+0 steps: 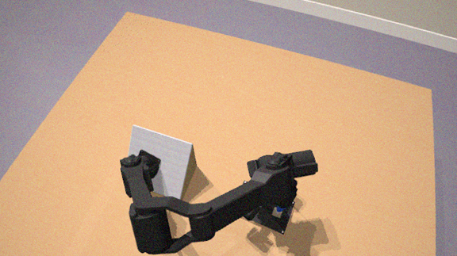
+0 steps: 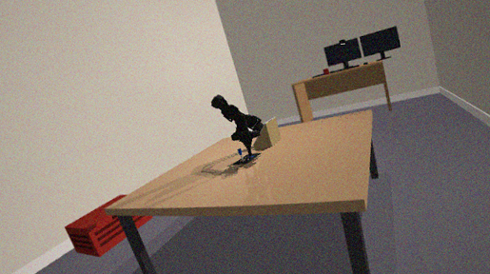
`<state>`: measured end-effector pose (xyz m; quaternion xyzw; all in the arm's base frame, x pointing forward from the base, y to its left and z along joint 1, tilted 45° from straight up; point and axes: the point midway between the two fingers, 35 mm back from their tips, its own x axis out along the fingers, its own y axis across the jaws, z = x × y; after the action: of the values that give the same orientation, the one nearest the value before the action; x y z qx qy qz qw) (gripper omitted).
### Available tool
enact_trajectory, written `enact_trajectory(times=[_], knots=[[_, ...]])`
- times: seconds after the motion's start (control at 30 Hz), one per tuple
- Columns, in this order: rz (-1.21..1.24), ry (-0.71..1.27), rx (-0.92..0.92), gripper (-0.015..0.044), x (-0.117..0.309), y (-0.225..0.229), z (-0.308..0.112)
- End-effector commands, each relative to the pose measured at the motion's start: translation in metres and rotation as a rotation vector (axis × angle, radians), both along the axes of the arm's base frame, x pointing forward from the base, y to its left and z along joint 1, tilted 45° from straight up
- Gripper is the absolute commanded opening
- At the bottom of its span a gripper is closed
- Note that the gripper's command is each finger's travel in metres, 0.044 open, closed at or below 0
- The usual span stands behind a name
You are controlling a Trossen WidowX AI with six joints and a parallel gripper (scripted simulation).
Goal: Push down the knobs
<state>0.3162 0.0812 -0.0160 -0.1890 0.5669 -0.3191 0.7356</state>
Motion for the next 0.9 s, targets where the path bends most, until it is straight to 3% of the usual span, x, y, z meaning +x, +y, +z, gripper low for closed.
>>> enact_trajectory(times=[0.0,0.87], knots=[[-0.029,-0.001,-0.008,0.0,0.0048,-0.0118,-0.0095],[-0.029,-0.001,-0.007,0.0,0.0042,-0.0074,-0.0054]])
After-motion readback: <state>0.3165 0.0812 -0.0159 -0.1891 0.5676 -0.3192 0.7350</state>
